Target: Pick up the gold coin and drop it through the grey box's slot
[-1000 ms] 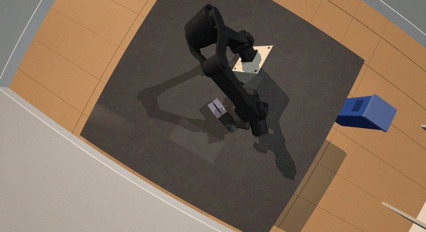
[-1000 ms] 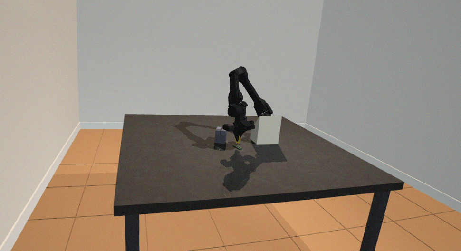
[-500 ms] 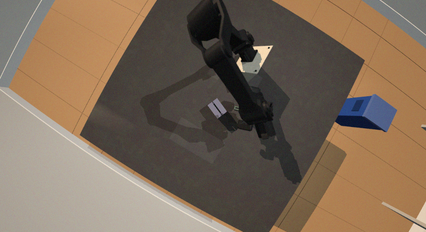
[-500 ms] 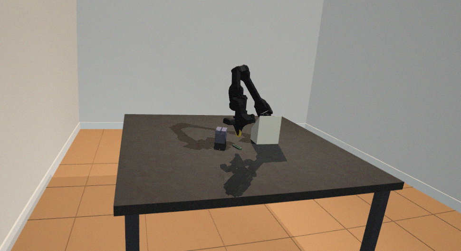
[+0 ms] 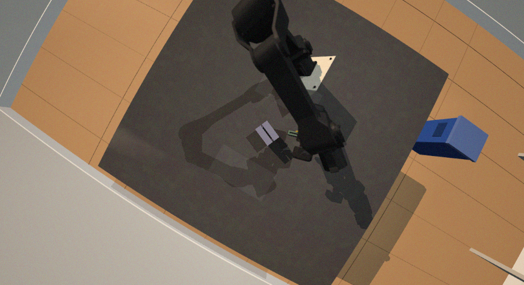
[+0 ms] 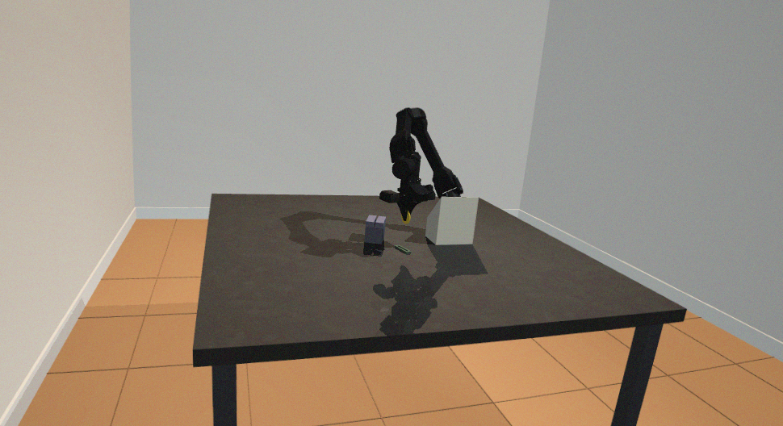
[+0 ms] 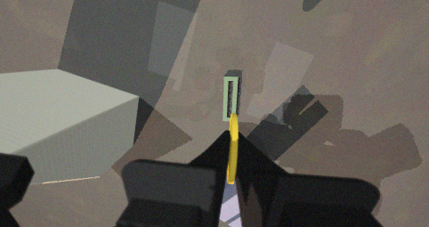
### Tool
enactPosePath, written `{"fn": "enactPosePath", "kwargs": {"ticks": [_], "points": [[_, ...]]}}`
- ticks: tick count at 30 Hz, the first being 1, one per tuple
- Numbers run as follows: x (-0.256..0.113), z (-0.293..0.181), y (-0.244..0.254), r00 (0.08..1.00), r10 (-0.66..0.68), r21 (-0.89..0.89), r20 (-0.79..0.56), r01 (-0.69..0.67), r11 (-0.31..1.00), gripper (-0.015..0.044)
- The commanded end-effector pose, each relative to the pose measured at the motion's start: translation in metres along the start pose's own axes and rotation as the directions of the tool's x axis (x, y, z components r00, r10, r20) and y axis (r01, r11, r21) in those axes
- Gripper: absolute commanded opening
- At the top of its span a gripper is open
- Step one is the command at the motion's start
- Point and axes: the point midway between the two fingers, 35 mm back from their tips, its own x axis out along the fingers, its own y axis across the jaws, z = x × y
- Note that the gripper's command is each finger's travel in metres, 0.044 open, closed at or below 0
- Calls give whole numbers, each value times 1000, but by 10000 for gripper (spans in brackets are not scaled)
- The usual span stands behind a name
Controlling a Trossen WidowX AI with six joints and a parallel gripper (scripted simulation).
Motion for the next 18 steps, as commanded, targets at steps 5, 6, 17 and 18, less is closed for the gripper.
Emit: {"fn": "enactPosePath", "kwargs": {"ticks": [5,6,17,18], "points": [[-3,1,-2,1000,-2,219,7,0,976,0],[-3,1,-2,1000,-2,251,7,0,968,0],[-3,1,-3,1000,-2,585,7,-3,811,0],[-3,1,-3,1000,-2,607,7,-3,795,0]]}}
